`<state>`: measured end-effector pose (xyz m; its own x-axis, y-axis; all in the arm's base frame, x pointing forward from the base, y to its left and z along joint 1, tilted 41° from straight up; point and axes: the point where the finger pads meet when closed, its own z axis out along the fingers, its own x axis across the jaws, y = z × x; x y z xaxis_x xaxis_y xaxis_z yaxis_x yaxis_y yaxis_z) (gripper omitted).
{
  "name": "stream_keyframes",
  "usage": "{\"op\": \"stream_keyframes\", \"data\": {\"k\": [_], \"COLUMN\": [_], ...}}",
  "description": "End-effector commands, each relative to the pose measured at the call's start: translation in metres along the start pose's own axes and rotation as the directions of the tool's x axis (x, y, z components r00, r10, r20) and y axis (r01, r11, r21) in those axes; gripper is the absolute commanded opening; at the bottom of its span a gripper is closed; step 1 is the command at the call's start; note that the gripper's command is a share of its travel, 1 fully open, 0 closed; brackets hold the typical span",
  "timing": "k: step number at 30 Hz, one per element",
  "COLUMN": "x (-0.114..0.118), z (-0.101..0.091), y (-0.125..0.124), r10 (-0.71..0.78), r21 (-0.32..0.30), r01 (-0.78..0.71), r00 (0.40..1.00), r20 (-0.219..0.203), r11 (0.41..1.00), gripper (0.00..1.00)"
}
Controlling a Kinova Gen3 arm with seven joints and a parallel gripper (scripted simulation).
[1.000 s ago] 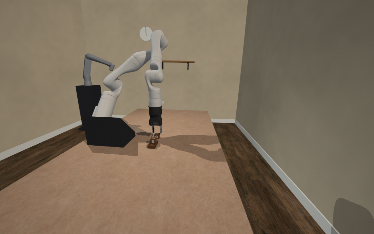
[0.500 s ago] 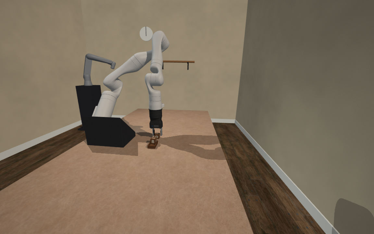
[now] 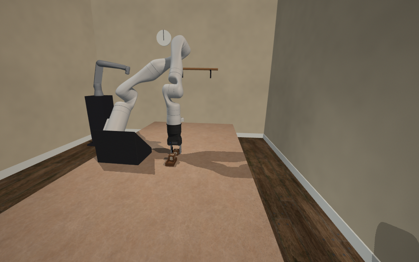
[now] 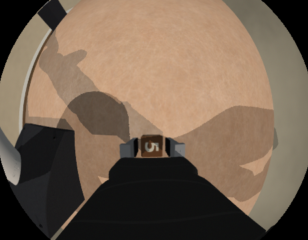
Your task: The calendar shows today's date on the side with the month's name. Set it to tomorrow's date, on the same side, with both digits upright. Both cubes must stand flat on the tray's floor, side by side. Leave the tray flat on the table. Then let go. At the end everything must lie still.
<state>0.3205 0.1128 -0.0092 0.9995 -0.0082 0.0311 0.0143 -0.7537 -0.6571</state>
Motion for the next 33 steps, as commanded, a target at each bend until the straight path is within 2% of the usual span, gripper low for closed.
{"op": "stream_keyframes", "data": {"k": [1,31,32,33], "x": [0.0002,0.0002,0.0002,0.0002], "z": [-0.0003,-0.0003,-0.0003,-0.0003], "y": [0.0003,0.0003,0.0003,0.0003], "r10": [0.000,0.000,0.000,0.000], "r21": [0.000,0.000,0.000,0.000], "r01": [0.000,0.000,0.000,0.000], "r00": [1.000,1.000,1.000,1.000], "r20": [-0.001,-0.001,-0.001,-0.001], "r11": [1.000,1.000,1.000,1.000], "gripper": [0.87,0.87,0.57,0.57]}}
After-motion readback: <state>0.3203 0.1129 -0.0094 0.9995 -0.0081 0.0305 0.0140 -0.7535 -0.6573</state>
